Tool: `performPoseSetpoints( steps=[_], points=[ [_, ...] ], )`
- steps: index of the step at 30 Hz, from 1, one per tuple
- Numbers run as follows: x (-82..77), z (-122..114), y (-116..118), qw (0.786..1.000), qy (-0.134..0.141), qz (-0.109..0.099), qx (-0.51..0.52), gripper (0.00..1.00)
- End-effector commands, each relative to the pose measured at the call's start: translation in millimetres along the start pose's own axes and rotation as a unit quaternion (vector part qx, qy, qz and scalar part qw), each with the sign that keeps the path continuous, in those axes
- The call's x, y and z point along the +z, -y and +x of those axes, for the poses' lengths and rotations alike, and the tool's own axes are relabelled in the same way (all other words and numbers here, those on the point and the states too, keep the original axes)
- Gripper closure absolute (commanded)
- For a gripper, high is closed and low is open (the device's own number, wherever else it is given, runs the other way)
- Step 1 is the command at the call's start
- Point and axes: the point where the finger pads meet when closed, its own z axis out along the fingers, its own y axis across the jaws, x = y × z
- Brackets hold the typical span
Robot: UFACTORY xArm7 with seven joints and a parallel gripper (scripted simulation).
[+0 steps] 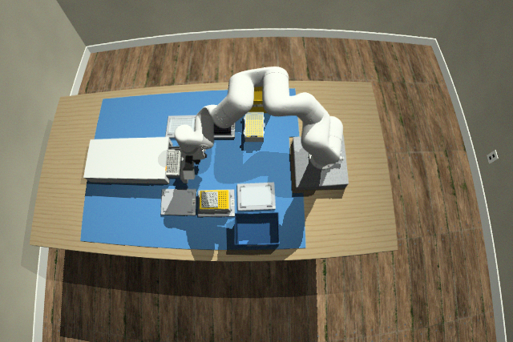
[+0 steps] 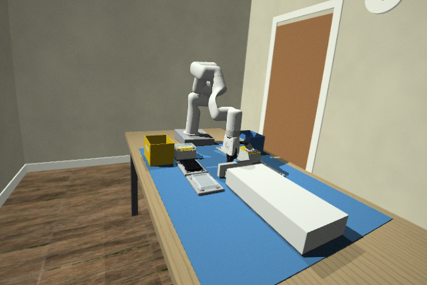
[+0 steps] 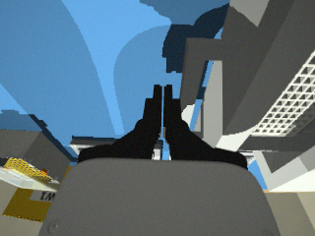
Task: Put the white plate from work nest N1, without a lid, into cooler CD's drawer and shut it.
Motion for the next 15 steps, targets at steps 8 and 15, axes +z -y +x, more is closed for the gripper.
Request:
performPoseSetpoints(
  steps=[8, 15],
  points=[
    [-2.1, 0.0, -19.9, 1.0, 0.0, -0.002, 0.0, 1.0],
    [-2.2, 0.0, -27.4, 1.0, 0.0, -0.003, 0.0, 1.0]
  ],
)
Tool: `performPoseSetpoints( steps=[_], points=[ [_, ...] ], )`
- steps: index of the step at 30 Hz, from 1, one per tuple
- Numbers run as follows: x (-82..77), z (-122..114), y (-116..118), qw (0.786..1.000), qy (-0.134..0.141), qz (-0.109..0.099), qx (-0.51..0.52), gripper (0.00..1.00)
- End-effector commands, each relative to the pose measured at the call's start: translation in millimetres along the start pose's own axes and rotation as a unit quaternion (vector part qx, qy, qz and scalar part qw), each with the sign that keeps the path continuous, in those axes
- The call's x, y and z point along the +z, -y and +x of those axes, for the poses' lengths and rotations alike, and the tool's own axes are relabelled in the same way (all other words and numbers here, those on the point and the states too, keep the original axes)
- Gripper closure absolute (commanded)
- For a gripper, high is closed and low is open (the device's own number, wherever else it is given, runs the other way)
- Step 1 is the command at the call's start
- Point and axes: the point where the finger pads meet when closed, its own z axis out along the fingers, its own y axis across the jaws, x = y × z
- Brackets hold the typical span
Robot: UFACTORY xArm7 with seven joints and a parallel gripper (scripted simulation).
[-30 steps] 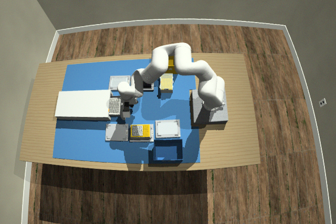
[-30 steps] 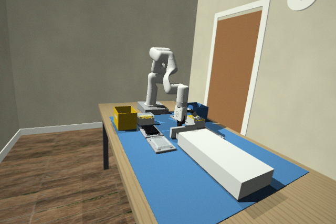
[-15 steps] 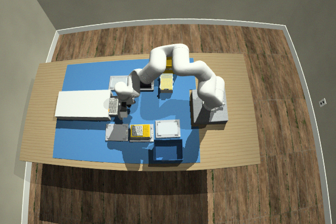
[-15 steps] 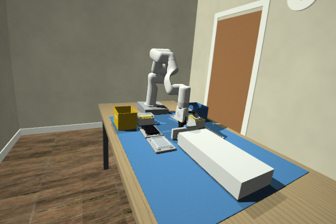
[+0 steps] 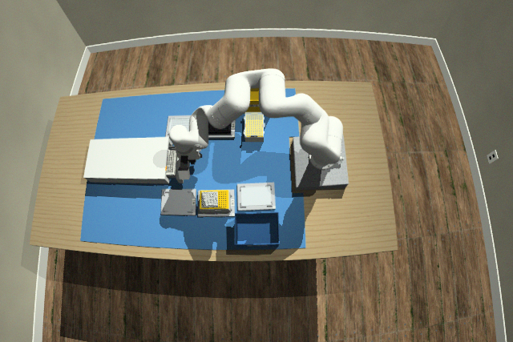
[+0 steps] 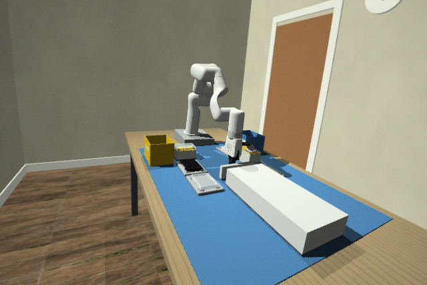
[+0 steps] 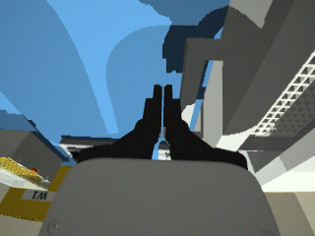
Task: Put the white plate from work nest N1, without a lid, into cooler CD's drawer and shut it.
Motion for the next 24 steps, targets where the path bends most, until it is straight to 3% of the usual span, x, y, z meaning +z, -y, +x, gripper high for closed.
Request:
performPoseSetpoints(
  steps=[1, 24],
  points=[
    [-2.2, 0.0, -8.0, 1.0, 0.0, -0.003, 0.0, 1.0],
    [-2.4, 0.0, -38.9, 1.0, 0.0, -0.003, 0.0, 1.0]
  ],
)
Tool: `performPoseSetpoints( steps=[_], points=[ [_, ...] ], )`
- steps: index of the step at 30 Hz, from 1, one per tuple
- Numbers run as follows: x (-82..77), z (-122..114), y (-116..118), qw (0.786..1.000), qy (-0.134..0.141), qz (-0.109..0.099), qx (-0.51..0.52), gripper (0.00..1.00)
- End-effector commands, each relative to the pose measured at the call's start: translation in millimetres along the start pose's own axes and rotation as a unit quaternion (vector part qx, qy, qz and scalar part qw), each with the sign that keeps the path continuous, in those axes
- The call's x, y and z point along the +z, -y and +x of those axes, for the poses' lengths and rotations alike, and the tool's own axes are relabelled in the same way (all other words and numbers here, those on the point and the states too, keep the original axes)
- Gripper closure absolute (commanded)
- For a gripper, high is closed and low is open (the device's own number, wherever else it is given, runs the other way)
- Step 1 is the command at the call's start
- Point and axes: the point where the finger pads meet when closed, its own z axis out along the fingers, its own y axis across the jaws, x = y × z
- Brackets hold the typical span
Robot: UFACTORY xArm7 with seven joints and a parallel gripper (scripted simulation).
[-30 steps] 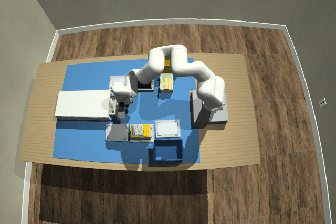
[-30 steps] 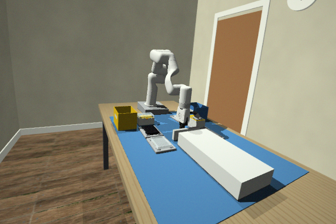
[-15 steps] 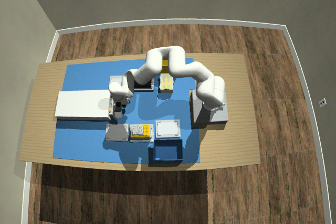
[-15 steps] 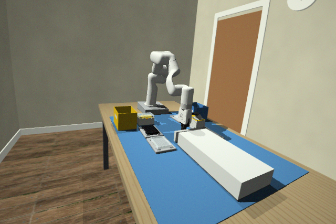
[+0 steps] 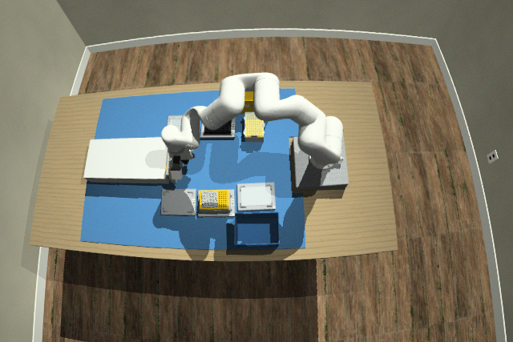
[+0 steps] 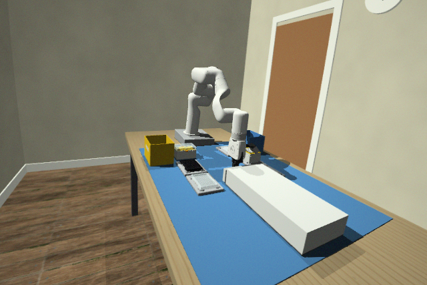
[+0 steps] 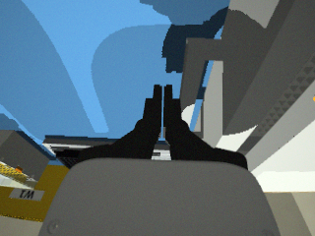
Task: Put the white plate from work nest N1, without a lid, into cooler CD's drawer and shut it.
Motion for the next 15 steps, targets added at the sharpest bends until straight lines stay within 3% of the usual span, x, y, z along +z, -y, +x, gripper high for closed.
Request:
performPoseSetpoints(
  steps=[1, 15],
  points=[
    [-2.5, 0.0, -7.0, 1.0, 0.0, -0.003, 0.0, 1.0],
    [-2.6, 0.0, -22.1, 1.0, 0.0, -0.003, 0.0, 1.0]
  ],
)
